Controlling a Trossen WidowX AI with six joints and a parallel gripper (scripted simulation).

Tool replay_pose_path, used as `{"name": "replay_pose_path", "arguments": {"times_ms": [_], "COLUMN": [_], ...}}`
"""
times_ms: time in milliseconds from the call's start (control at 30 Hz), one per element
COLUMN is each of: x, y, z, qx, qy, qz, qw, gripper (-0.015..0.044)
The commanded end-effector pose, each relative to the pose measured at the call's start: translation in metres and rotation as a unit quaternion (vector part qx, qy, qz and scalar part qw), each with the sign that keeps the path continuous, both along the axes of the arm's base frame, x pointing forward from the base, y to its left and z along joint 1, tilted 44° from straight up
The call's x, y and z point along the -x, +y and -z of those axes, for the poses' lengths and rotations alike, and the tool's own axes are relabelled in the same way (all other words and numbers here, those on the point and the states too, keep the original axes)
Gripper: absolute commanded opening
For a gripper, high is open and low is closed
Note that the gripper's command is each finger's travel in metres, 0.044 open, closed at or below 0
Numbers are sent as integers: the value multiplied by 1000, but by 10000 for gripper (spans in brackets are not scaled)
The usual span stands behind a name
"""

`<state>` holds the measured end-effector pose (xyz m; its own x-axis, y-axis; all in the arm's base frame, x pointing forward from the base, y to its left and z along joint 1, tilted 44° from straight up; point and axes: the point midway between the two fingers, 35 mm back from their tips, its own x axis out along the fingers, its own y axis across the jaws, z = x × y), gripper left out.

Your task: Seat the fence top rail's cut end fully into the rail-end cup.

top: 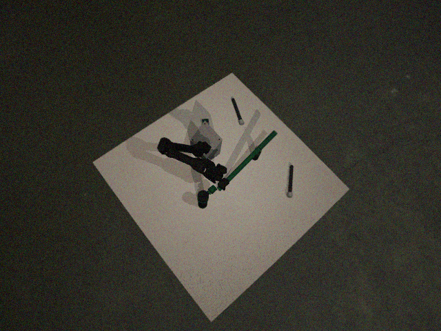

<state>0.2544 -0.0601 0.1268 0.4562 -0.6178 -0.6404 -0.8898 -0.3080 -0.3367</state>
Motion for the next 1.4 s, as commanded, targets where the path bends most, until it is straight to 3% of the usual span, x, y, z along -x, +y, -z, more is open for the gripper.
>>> {"name": "replay_pose_path", "arguments": {"times_ms": [0,100,433,1000,1367], "x": [0,-1,-6,12,12], "y": [9,9,68,159,160], "z": [-1,0,10,17,17], "qx": [4,-11,-160,-321,-322], "qy": [-2,-12,-176,-441,-443], "qz": [1,12,211,453,455], "qw": [1000,1000,948,705,702], "gripper": [440,440,440,440,440]}}
